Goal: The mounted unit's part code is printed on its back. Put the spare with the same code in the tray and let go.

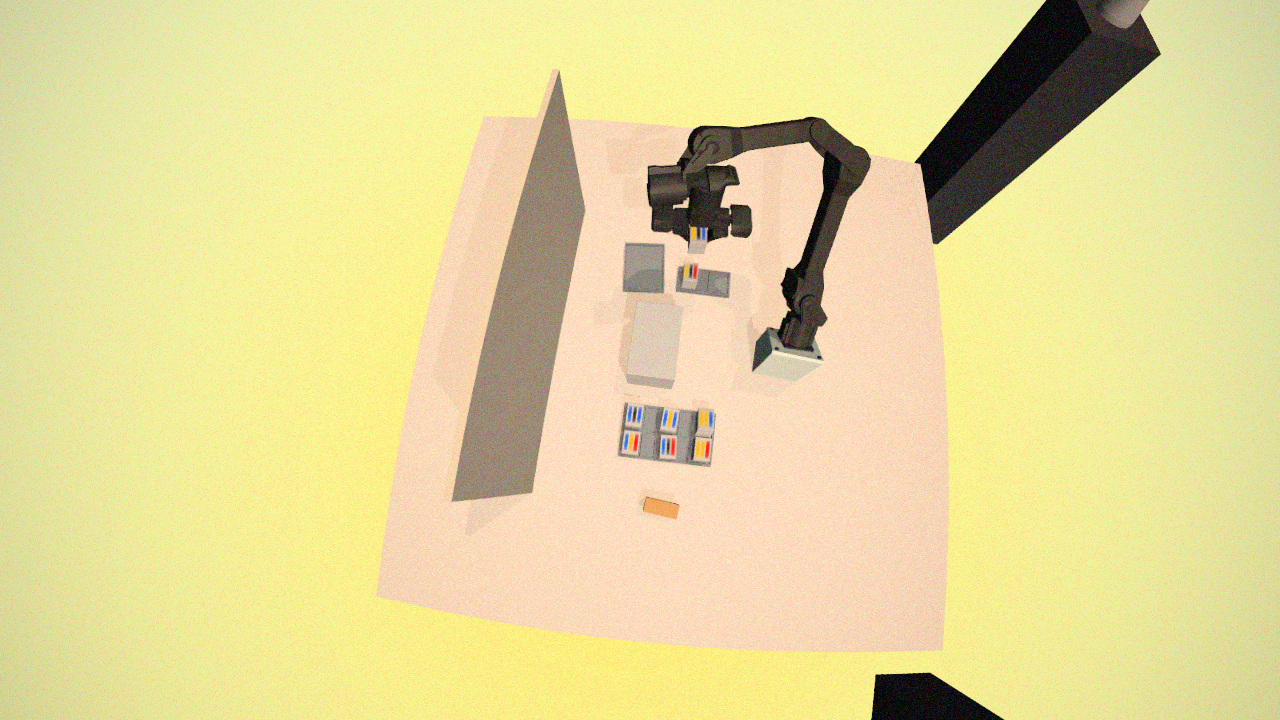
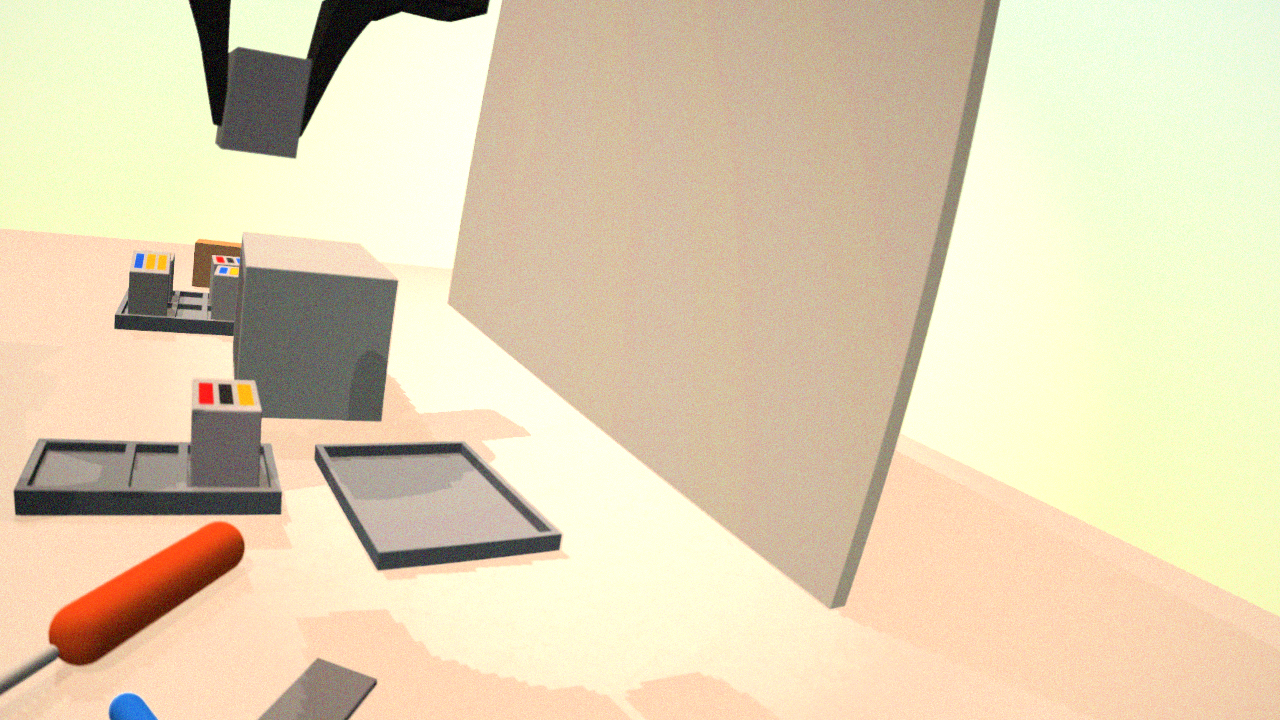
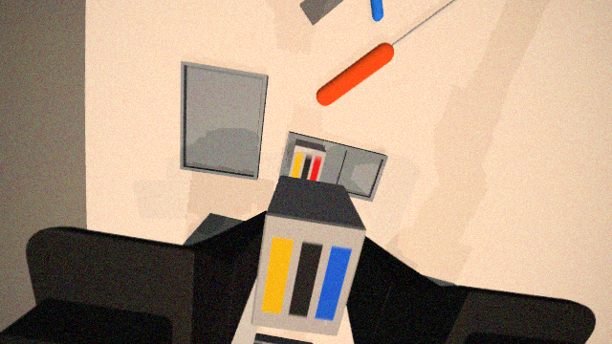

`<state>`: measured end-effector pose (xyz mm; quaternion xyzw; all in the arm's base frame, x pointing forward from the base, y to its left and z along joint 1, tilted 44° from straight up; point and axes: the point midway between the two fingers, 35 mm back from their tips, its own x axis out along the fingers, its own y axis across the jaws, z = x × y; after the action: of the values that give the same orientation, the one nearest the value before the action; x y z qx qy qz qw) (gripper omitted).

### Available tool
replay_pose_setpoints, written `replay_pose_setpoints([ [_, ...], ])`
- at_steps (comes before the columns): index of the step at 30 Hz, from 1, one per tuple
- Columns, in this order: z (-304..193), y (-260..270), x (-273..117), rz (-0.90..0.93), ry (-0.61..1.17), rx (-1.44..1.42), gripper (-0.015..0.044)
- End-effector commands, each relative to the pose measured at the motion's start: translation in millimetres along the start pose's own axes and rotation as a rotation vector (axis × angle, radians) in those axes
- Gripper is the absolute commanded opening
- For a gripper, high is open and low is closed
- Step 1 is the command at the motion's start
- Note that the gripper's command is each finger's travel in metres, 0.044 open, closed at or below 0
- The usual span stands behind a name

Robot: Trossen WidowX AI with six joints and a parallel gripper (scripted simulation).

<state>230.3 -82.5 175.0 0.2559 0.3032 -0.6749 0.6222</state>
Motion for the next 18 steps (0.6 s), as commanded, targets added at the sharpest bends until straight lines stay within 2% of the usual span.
replay_pose_setpoints([
  [1, 5, 18, -1, 0.003, -0.002, 0.001, 0.0],
  [18, 18, 94, 10, 0.008, -0.007, 0.003, 0.0],
])
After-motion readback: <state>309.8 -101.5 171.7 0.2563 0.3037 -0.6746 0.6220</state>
